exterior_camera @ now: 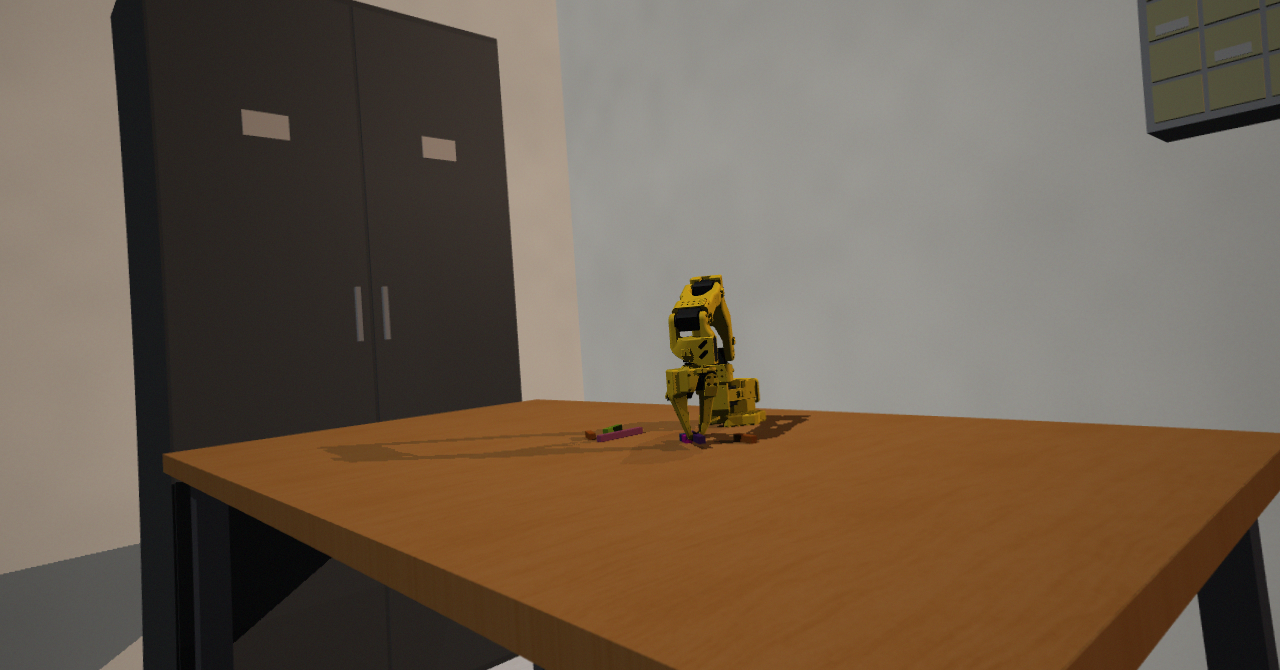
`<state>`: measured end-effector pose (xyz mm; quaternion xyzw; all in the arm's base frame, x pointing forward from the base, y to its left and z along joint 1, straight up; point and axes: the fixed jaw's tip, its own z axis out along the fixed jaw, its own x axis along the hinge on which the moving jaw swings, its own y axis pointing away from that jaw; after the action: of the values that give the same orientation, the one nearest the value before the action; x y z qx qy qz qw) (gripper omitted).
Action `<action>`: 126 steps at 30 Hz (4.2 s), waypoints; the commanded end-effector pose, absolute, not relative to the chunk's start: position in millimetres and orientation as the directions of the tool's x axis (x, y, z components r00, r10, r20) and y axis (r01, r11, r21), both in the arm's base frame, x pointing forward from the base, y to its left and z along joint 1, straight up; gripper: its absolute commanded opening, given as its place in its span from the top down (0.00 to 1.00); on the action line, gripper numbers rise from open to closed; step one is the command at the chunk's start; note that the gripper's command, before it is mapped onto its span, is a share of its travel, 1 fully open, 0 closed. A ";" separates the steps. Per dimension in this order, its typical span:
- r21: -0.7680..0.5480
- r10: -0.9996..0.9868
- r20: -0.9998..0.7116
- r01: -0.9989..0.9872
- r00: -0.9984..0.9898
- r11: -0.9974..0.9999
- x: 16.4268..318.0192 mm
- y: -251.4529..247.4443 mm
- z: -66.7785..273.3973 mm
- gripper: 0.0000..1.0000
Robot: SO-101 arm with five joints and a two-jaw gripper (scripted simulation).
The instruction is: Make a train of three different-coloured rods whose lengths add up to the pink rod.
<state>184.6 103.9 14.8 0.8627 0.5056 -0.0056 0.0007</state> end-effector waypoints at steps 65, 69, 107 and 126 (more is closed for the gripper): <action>0.054 0.872 0.096 0.872 0.480 -0.486 198.6 114.4 35.1 1.00; 0.054 0.872 0.096 0.872 0.480 -0.486 198.6 114.4 35.1 1.00; 0.057 0.869 0.103 0.869 0.484 -0.491 200.4 115.6 31.5 1.00; 0.049 0.868 0.090 0.868 0.489 -0.494 198.2 114.2 25.8 1.00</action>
<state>186.9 105.4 9.3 0.8637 0.5040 -0.0002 0.0006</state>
